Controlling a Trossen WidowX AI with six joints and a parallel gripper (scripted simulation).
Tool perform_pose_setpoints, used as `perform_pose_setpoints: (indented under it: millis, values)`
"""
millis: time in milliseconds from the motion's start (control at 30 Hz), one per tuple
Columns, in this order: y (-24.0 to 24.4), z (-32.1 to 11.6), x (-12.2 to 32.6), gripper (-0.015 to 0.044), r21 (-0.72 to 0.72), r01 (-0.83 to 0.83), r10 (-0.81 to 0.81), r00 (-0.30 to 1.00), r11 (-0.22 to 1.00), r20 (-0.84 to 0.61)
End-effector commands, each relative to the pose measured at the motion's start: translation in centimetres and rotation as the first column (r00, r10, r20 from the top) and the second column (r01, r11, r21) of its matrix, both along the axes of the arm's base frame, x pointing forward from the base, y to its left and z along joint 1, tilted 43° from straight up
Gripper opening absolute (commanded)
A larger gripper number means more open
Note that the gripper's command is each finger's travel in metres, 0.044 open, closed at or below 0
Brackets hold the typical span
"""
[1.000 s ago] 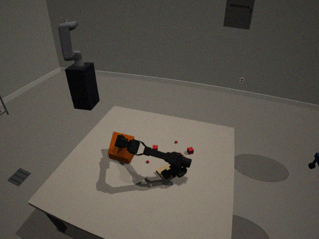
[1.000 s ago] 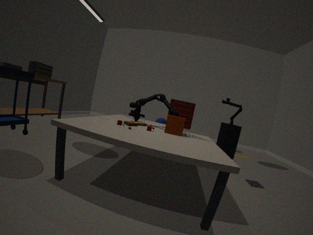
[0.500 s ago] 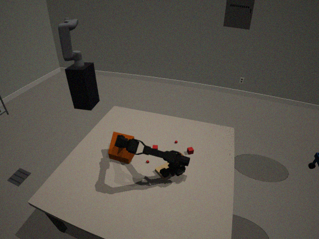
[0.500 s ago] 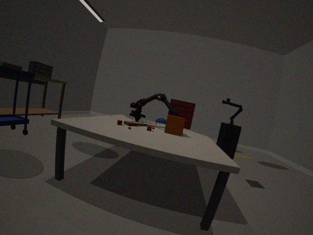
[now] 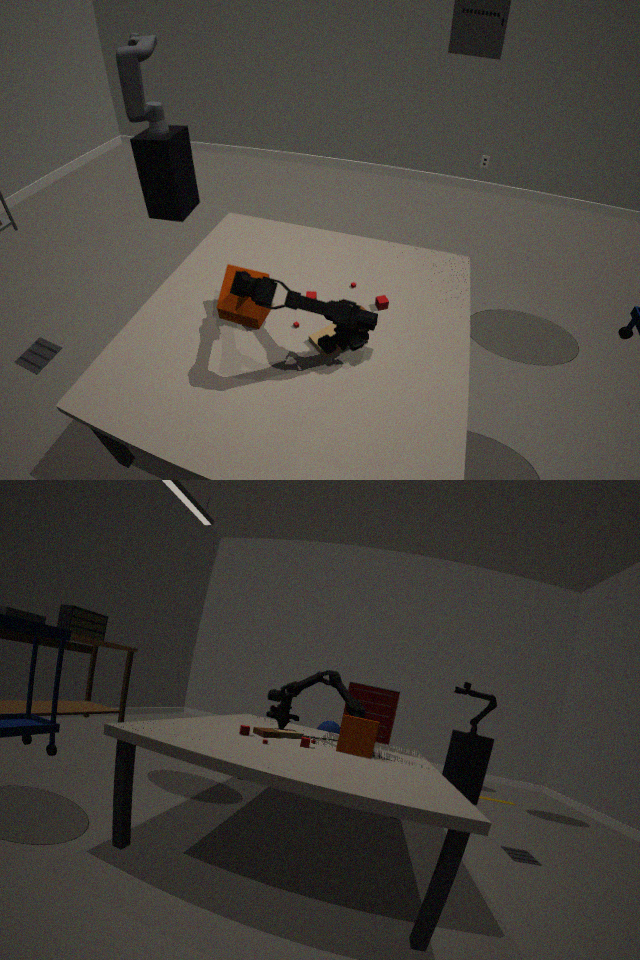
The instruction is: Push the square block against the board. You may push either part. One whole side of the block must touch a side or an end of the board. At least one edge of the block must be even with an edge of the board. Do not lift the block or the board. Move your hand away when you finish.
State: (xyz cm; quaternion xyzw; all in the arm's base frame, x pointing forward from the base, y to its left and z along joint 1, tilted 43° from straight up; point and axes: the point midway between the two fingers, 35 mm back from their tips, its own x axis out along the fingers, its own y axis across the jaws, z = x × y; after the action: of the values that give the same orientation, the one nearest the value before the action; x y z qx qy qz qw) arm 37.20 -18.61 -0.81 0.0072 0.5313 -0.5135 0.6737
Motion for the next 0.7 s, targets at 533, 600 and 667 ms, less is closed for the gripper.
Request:
perform_pose_setpoints:
  millis: [533,600,667]
  values:
    - [0.5,-0.7,-1.0,0.0000,0.006,0.004,-0.004,1.000,1.000,-0.012]
    - [0.3,-0.5,-0.7,0.0000,0.006,0.004,-0.004,1.000,1.000,-0.012]
    - [0.1,-0.4,-0.5,0.0000,0.006,0.004,-0.004,1.000,1.000,-0.011]
